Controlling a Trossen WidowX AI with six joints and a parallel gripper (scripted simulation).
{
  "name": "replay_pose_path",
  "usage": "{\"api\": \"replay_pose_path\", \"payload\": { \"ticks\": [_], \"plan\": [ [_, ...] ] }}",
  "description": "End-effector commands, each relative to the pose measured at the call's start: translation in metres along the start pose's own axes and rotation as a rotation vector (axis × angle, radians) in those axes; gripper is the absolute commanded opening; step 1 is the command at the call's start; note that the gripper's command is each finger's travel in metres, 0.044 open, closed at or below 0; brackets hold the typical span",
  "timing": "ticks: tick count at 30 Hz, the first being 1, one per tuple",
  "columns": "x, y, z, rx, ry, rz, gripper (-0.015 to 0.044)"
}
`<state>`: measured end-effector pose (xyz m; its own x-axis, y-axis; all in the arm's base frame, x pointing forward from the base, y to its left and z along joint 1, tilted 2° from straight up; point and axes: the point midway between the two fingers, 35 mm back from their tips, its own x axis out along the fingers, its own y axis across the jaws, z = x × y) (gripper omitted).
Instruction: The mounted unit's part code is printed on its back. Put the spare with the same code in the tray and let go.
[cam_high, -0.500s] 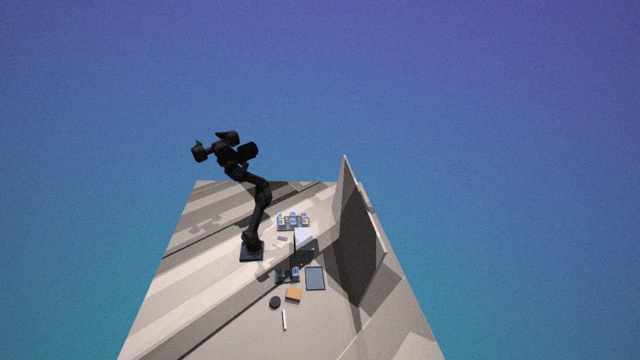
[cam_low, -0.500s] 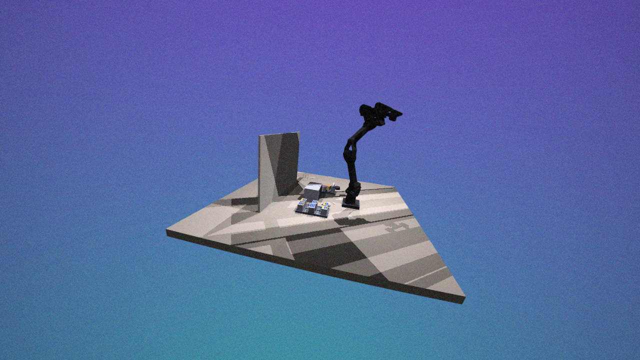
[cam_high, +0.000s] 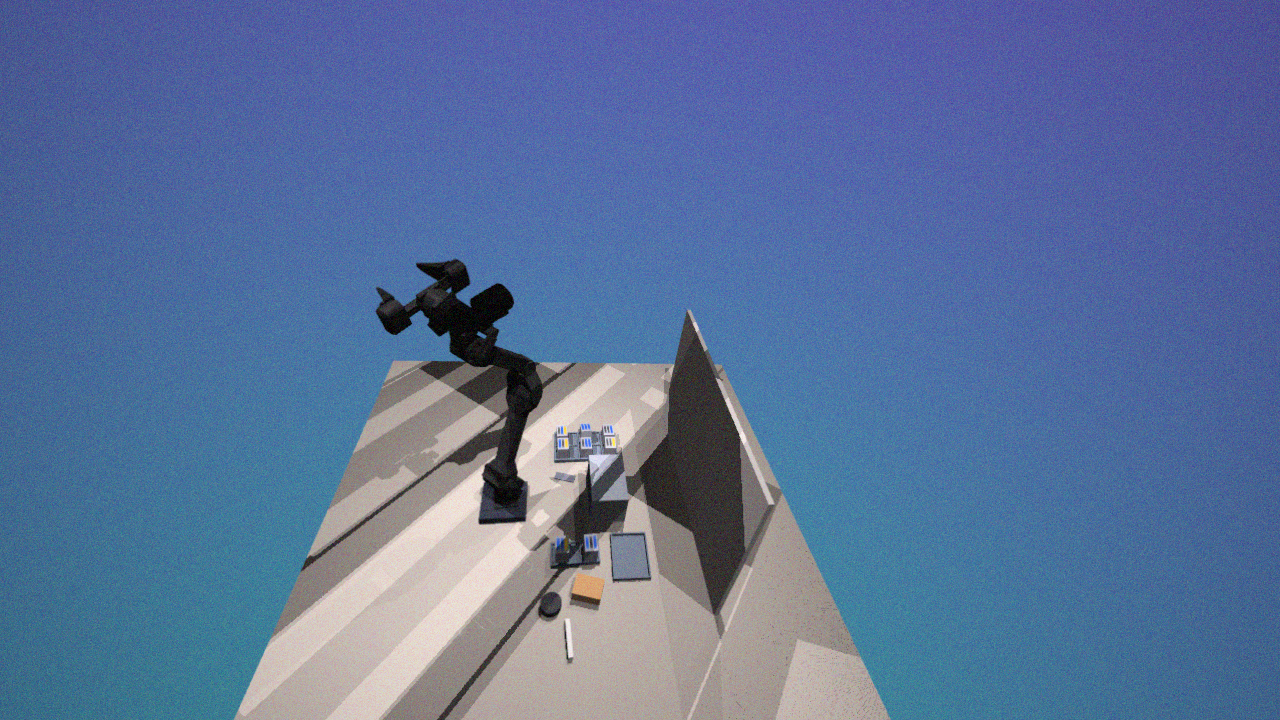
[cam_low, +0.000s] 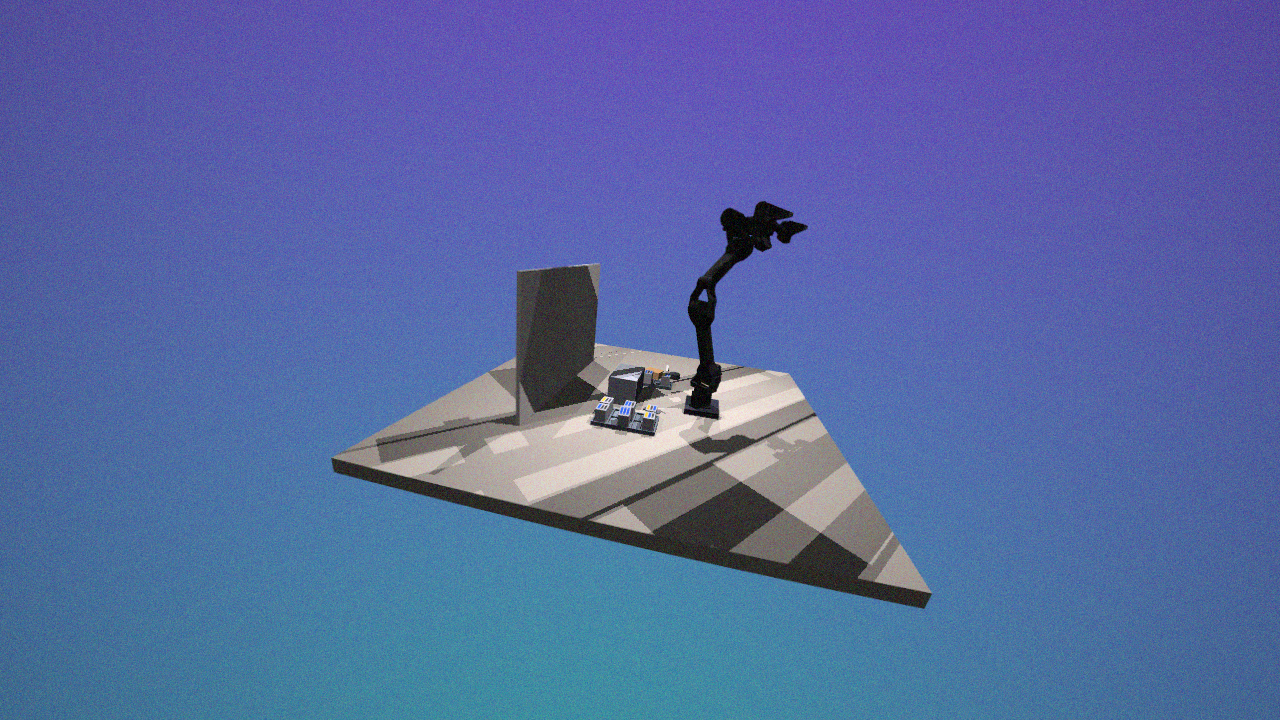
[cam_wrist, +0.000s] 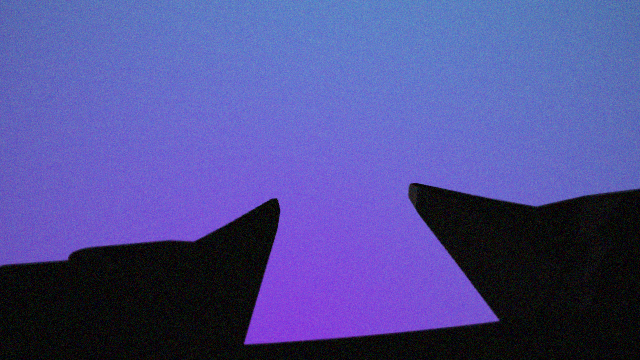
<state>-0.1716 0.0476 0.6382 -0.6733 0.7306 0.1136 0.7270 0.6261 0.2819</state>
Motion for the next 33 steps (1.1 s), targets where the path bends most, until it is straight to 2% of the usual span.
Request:
{"api": "replay_pose_path", "payload": {
  "ticks": [1,9,21,33],
  "plan": [
    [-0.009,-0.031,-0.013,-0.131,0.077,-0.075,0.0440],
    [-0.047,-0.086,-0.038,-0.378,0.281,-0.251,0.0440],
    [-0.139,-0.156,-0.061,-0.701,0.673,-0.465,0.0440],
    [-0.308,-0.198,-0.053,-1.011,1.353,-0.625,0.0440]
  ]
}}
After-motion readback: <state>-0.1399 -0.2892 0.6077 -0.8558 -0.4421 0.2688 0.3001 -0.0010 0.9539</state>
